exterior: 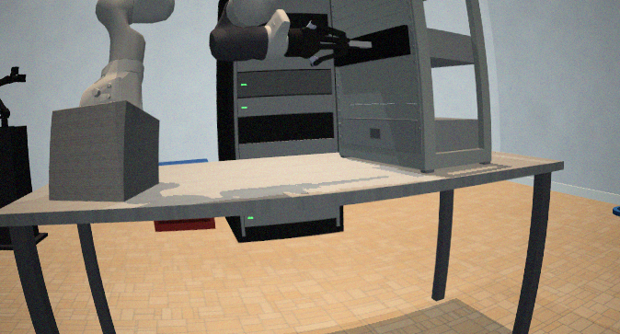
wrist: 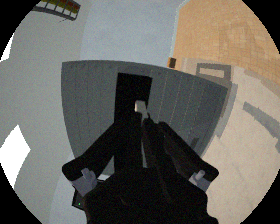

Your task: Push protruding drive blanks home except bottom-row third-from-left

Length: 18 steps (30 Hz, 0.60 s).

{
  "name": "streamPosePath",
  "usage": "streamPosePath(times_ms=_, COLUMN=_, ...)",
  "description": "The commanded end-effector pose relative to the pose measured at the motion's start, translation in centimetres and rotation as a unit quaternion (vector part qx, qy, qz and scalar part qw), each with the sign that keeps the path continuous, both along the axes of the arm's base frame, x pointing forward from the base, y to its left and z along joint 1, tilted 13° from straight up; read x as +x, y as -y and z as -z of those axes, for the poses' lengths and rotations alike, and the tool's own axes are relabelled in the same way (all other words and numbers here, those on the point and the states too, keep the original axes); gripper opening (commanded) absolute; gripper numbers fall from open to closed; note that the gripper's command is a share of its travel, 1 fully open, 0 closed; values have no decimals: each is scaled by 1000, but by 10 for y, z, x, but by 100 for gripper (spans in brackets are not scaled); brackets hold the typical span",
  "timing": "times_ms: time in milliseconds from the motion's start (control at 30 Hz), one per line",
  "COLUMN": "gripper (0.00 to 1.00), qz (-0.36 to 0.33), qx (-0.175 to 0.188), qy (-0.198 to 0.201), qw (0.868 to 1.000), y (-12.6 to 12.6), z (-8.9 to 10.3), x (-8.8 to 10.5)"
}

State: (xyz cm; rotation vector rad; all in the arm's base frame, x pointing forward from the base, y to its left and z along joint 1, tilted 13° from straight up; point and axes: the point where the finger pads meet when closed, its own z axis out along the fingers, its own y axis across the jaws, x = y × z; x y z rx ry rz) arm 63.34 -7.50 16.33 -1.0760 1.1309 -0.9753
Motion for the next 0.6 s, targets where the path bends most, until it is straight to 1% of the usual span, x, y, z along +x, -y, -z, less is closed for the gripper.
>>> streamPosePath(times_ms=0, gripper=0, qz=-8, qx=1, qy=-1, qw=1000, y=-2, z=3, x=0)
streamPosePath(times_ms=200, gripper=0, qz=-8, qx=1, qy=-1, qw=1000, y=-1, z=3, x=2)
streamPosePath(times_ms=267, gripper=0, qz=-8, qx=1, qy=-1, qw=1000, y=-2, z=3, x=8)
streamPosePath(times_ms=433, gripper=0, qz=-8, qx=1, qy=-1, qw=1000, y=-6, z=0, x=35)
streamPosePath(times_ms=567, gripper=0, qz=-8, qx=1, qy=-1, qw=1000, y=-7, z=0, x=39)
